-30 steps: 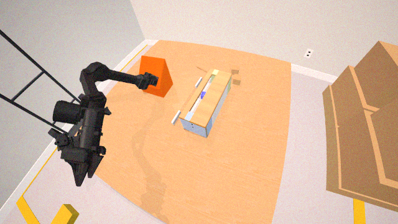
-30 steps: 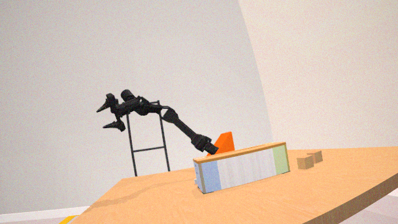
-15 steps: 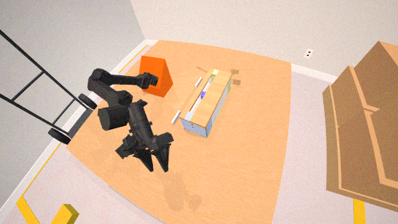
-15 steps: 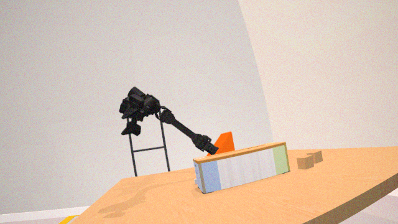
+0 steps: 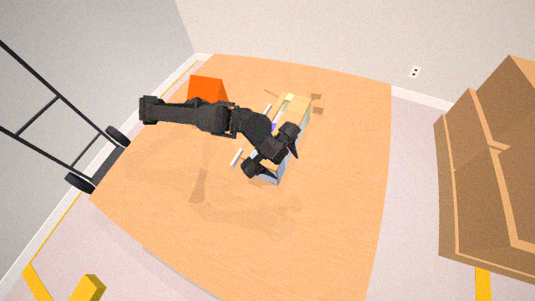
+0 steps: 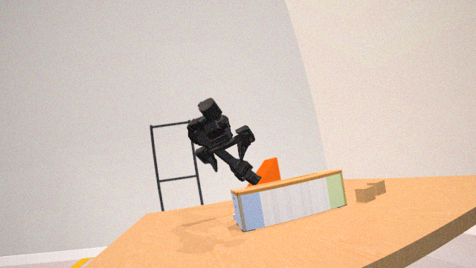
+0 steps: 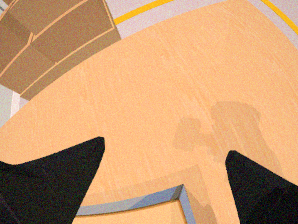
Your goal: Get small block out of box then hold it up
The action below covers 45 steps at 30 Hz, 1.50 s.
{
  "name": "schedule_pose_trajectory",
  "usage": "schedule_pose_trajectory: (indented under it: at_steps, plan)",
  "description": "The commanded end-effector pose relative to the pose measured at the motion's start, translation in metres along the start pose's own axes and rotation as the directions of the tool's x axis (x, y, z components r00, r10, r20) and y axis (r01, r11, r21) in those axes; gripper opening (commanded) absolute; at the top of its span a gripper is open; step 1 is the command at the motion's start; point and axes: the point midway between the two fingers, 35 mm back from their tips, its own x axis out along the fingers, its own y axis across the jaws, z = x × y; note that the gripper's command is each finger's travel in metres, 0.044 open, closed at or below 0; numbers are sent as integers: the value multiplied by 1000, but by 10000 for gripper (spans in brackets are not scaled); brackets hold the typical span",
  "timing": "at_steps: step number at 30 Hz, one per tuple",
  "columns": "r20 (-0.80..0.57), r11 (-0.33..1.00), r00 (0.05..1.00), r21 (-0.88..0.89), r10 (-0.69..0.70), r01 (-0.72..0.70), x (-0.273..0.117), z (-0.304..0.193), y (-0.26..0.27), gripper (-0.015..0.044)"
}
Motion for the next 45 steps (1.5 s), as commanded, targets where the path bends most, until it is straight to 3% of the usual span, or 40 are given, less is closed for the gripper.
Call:
schedule_pose_trajectory:
  at_steps: [1, 7, 12, 16, 19, 20, 45]
  plan:
    - [-130, 966, 991, -253, 29, -61, 1, -39, 46, 400]
    - [-331, 752, 943, -624, -9, -212, -10, -114, 103, 400]
    - [-456, 386, 878, -843, -144, -374, -33, -183, 133, 400]
    - [-476, 27, 826, -870, -304, -492, -56, -231, 141, 400]
    - [-410, -308, 780, -752, -473, -582, -81, -265, 140, 400]
    - [-389, -363, 772, -716, -503, -597, -86, -270, 139, 400]
    - [-381, -390, 769, -695, -513, -605, -66, -285, 136, 400]
